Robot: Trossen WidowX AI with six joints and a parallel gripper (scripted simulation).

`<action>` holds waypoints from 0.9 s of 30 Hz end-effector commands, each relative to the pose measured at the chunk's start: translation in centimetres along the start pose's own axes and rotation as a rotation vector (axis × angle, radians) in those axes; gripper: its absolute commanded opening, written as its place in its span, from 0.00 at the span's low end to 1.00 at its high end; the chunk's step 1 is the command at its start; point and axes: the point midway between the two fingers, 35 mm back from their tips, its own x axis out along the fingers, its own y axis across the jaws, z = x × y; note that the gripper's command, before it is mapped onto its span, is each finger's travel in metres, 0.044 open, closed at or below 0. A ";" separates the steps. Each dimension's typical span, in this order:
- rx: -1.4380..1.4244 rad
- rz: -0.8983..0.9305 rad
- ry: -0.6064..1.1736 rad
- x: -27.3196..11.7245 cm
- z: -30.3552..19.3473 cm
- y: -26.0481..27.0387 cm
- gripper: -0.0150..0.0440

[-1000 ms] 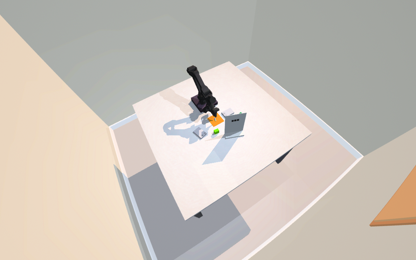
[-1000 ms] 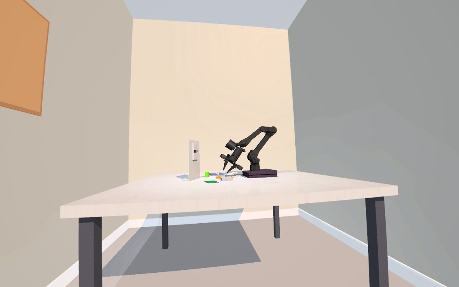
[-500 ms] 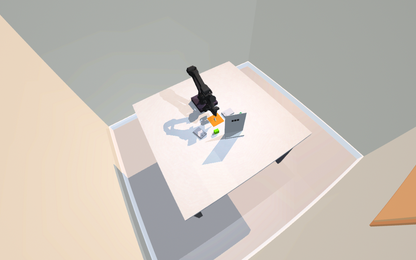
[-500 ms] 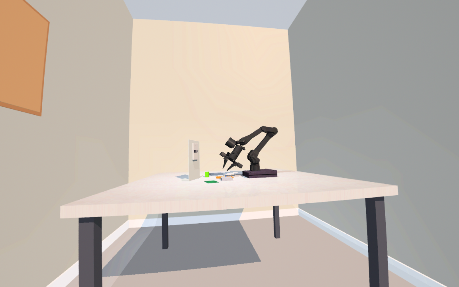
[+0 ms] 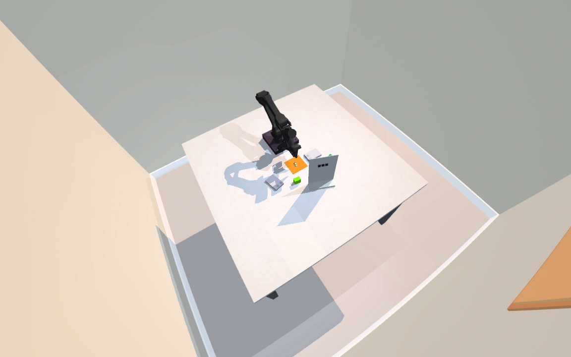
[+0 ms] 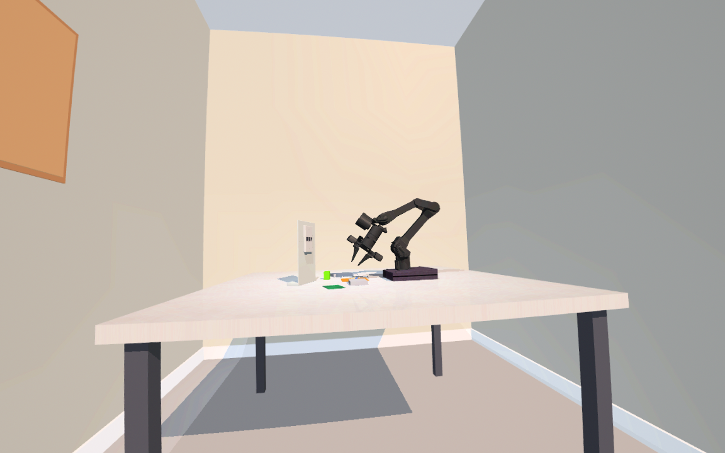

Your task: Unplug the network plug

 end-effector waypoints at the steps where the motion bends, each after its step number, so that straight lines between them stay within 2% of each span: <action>1: 0.004 0.000 -0.003 -0.6 0.0 0.4 0.52; 27: 0.003 -0.001 -0.002 -3.9 0.0 1.9 0.52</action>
